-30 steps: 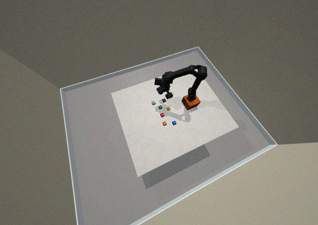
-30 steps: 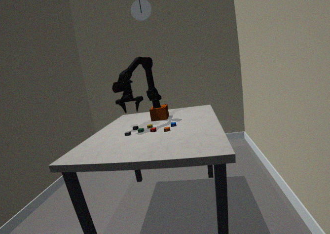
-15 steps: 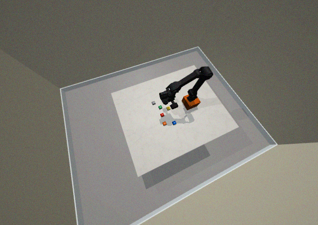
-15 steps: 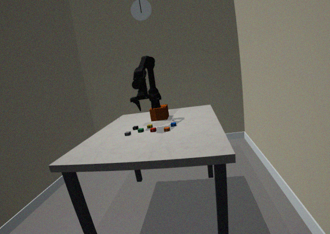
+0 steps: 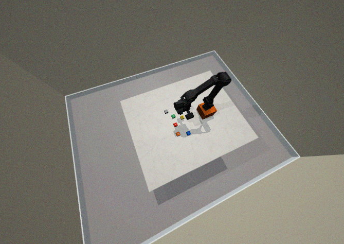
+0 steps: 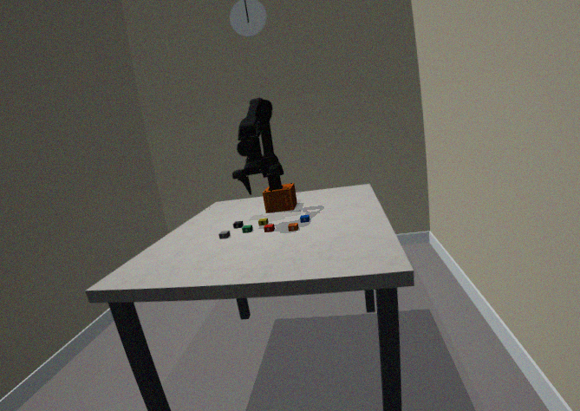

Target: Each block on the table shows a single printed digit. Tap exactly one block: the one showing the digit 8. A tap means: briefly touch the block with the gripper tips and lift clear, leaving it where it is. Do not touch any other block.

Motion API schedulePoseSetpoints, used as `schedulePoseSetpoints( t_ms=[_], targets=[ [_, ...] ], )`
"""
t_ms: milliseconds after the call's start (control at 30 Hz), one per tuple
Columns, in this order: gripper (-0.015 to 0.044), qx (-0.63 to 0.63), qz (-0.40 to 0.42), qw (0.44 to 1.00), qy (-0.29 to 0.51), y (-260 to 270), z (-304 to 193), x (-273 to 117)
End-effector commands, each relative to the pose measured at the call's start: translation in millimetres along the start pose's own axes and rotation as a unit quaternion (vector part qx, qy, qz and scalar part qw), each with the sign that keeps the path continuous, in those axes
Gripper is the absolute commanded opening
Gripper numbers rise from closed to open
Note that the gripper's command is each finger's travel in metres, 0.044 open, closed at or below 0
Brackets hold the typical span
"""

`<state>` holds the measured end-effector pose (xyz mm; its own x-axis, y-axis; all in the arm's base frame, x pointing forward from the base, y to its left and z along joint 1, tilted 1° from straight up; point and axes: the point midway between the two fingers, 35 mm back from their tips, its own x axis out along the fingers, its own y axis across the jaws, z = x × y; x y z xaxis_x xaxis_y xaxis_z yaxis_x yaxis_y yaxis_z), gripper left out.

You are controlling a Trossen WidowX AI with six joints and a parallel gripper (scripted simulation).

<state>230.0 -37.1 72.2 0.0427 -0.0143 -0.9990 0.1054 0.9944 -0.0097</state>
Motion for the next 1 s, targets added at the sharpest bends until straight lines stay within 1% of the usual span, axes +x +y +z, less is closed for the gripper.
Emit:
schedulePoseSetpoints(
  t_ms=[0, 167, 367, 500, 567, 967],
  targets=[
    [0.04, 0.003, -0.002, 1.0, 0.002, 0, -1, 1],
    [0.04, 0.003, -0.002, 1.0, 0.002, 7, 2, 0],
    [0.04, 0.003, 0.001, 1.0, 0.002, 82, 23, -1],
    [0.04, 0.003, 0.004, 1.0, 0.002, 140, 23, -1],
    [0.04, 0.003, 0.004, 1.0, 0.002, 160, 20, 0],
    [0.04, 0.003, 0.004, 1.0, 0.002, 162, 20, 0]
  ],
)
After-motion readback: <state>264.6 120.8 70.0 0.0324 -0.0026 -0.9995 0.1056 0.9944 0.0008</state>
